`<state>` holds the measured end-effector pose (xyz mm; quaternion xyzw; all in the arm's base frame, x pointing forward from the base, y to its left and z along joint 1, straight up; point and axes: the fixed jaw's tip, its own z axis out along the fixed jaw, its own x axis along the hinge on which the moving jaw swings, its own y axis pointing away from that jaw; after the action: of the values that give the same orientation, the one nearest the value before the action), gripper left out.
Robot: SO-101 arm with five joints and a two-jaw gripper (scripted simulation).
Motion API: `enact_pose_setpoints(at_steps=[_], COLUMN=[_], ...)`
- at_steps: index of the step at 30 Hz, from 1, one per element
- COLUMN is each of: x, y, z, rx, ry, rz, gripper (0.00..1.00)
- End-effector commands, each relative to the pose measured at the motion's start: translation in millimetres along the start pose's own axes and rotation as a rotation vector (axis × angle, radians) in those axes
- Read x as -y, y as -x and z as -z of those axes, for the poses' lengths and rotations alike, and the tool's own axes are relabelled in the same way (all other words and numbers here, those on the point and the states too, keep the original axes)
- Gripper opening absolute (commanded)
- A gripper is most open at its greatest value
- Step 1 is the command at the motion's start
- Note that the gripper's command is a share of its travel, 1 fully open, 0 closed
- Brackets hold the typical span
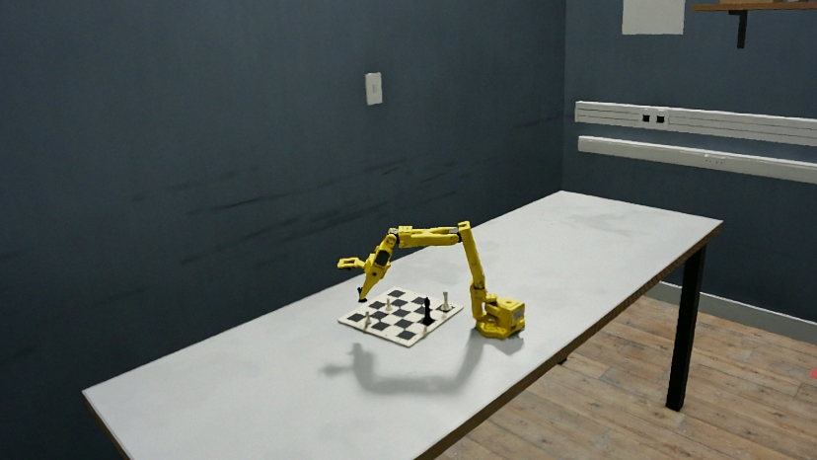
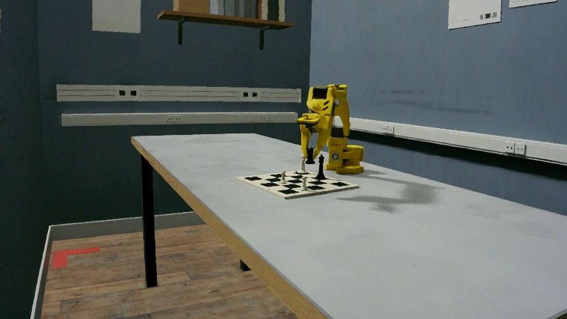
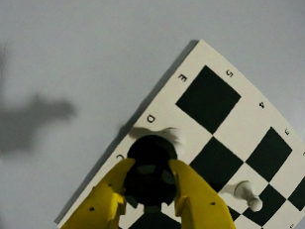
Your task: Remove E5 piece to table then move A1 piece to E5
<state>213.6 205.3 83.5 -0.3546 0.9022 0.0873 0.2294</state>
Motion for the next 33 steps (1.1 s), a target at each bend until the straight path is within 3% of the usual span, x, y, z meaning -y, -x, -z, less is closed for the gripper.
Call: enact_pose_setpoints(at_steps=[1, 6, 33], x=[-42.5, -73.2, -79.1], y=[-17.0, -31.6, -26.2], z=[15.2, 22.9, 26.6], rx=[0.058, 0.058, 0.058], ry=[0.077, 0.138, 0.147], rz=[0.130, 0.237, 0.252], gripper=[0.00, 0.00, 0.00])
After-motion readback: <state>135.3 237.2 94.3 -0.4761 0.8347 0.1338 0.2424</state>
